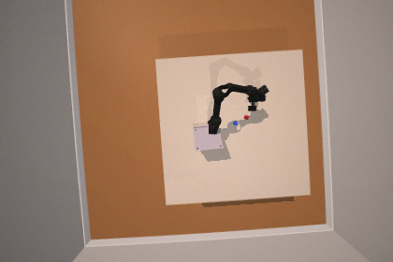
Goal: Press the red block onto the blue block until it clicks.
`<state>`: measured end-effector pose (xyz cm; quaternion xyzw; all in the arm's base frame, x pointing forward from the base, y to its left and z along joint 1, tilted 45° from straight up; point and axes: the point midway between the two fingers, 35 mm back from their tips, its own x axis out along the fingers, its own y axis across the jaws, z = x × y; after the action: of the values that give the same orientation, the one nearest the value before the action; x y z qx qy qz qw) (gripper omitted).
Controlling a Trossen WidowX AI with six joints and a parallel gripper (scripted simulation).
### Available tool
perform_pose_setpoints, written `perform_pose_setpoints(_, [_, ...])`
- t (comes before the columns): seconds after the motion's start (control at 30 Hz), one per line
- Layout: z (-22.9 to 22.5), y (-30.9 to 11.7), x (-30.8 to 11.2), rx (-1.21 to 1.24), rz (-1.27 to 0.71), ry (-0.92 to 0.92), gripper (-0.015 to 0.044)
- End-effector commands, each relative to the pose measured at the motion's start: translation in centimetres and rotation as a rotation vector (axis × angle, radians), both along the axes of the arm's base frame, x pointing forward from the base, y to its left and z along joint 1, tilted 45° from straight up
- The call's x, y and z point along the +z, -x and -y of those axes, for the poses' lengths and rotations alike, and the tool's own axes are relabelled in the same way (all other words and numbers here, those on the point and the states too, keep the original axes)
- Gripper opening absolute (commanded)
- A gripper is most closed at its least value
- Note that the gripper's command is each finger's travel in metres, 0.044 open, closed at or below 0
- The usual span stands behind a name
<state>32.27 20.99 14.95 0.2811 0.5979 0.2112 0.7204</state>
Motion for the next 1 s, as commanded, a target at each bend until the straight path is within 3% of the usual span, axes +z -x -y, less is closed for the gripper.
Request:
perform_pose_setpoints(0.0, [4.7,0.2,-3.8,0.003,-0.152,0.024,0.044])
perform_pose_setpoints(0.17, [10.9,1.3,-7.4,-0.019,-0.358,-0.045,0.044])
perform_pose_setpoints(0.27, [12.5,1.7,-8.0,-0.031,-0.407,-0.083,0.044])
perform_pose_setpoints(0.97, [8.8,1.9,-11.8,-0.03,-0.407,-0.085,0.044])
